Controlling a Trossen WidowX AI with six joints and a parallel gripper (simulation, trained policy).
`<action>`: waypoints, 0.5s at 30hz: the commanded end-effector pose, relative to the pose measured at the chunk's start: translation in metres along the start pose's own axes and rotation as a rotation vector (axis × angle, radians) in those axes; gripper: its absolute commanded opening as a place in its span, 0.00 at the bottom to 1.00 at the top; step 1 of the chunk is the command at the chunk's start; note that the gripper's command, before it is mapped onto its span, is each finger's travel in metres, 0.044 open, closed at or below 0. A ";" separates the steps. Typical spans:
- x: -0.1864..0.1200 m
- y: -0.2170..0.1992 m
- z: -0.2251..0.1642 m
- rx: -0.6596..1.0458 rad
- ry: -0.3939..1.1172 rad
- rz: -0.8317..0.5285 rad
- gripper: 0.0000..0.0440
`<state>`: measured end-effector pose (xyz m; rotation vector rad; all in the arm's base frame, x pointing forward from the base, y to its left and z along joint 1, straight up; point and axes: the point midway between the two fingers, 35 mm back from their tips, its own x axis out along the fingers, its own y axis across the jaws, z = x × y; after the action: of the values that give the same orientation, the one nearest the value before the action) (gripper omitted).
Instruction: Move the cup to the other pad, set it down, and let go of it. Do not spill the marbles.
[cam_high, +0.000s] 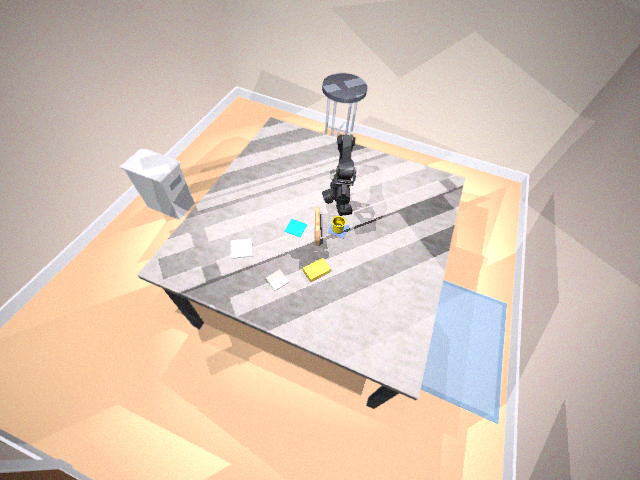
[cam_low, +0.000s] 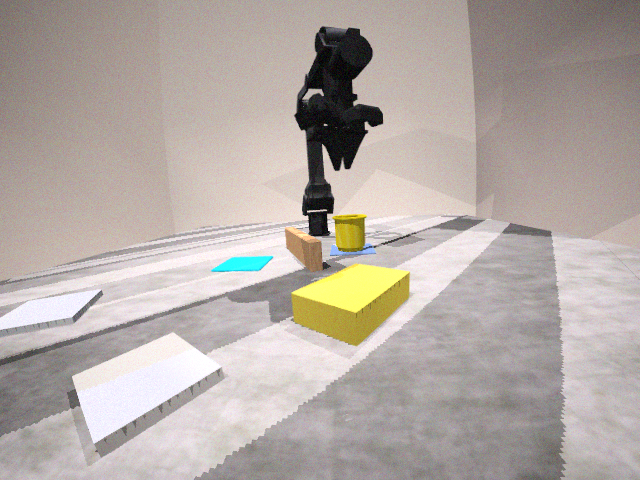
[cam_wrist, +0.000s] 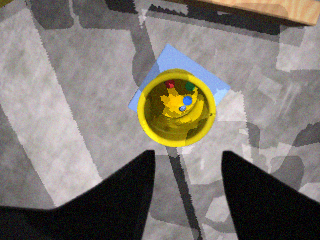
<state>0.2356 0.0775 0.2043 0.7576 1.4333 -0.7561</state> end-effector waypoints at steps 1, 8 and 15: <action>0.011 -0.005 0.001 0.024 0.000 -0.056 0.37; 0.026 -0.010 0.002 0.056 -0.003 -0.112 0.38; 0.042 -0.013 0.001 0.082 -0.007 -0.160 0.40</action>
<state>0.2278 0.0707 0.1719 0.7212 1.4710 -0.9069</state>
